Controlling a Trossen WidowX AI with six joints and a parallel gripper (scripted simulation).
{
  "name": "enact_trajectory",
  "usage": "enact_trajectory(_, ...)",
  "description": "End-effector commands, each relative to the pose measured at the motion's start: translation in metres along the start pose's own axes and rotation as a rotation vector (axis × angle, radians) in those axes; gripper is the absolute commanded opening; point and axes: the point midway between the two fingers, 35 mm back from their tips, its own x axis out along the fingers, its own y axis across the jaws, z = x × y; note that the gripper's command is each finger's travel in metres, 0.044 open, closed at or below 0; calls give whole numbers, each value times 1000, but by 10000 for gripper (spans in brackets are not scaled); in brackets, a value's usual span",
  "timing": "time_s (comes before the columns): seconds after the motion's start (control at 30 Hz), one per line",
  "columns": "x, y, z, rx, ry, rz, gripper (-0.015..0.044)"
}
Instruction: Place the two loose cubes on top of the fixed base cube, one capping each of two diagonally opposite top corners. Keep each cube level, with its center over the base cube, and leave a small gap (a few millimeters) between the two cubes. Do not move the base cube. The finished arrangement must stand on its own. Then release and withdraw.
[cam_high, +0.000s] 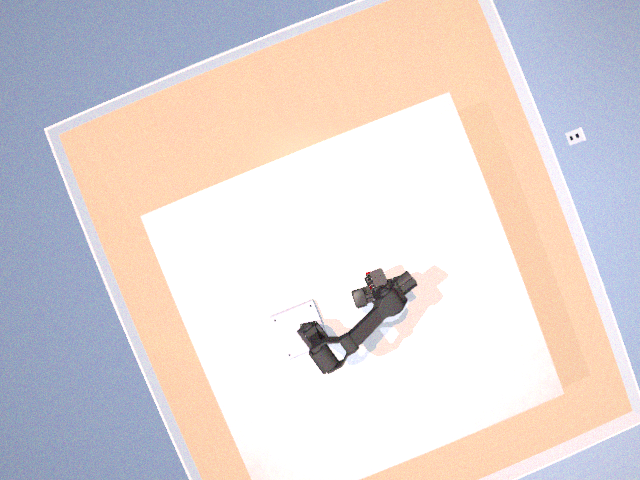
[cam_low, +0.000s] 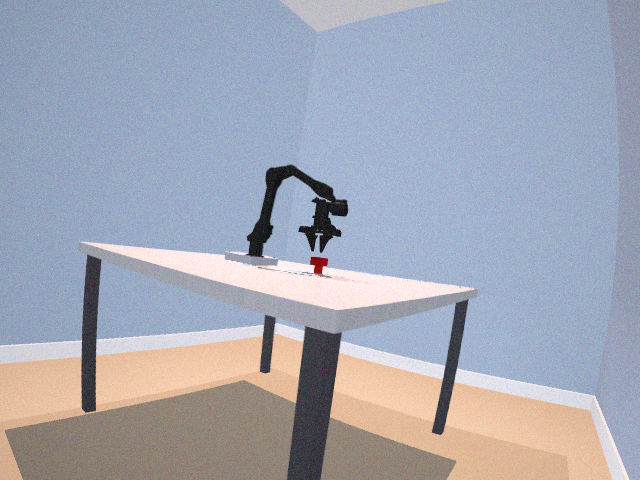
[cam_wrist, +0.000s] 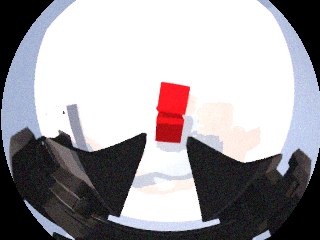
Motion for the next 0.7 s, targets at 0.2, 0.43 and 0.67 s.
enact_trajectory(0.2, -14, -2, 1, 2, -4, -13, 205)
enact_trajectory(0.43, -20, -2, 1, 2, -4, -13, 205)
enact_trajectory(0.67, -27, -2, 1, 2, -4, -13, 205)
